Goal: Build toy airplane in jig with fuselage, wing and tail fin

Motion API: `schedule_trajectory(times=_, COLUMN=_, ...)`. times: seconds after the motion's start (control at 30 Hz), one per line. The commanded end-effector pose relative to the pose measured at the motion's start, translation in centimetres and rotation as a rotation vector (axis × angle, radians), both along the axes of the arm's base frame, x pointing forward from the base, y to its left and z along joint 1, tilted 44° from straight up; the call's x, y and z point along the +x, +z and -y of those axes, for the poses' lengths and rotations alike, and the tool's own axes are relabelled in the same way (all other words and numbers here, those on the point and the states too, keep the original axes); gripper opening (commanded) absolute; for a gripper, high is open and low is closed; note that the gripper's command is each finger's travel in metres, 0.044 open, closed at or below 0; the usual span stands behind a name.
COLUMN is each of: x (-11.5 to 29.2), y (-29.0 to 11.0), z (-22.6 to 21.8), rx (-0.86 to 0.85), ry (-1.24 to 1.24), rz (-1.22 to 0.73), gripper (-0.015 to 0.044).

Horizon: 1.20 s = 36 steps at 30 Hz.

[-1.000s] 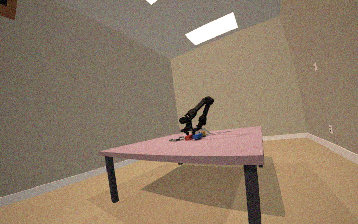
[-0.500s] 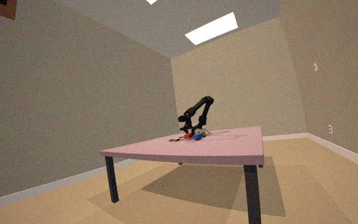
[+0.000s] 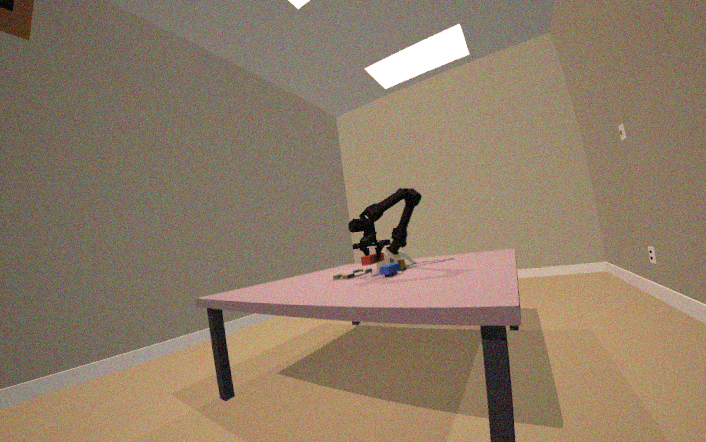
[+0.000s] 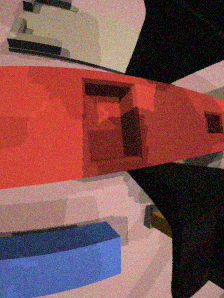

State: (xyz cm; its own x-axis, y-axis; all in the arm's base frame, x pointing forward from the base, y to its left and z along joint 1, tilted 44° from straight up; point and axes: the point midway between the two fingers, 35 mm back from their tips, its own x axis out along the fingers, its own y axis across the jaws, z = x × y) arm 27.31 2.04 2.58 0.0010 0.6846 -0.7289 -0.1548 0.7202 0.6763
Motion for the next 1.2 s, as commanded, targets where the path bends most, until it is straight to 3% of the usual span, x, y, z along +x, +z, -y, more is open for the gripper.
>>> schedule_trajectory(times=0.0, x=0.2, y=1.2, z=1.2, rx=-0.007, ry=0.0, rz=0.012, gripper=0.0)
schedule_trajectory(times=0.63, x=-0.6, y=5.2, z=4.5, rx=0.002, ry=0.002, rz=0.011, gripper=0.0)
schedule_trajectory(times=1.17, x=0.1, y=1.1, z=6.6, rx=-0.002, ry=-0.032, rz=-0.019, gripper=0.0)
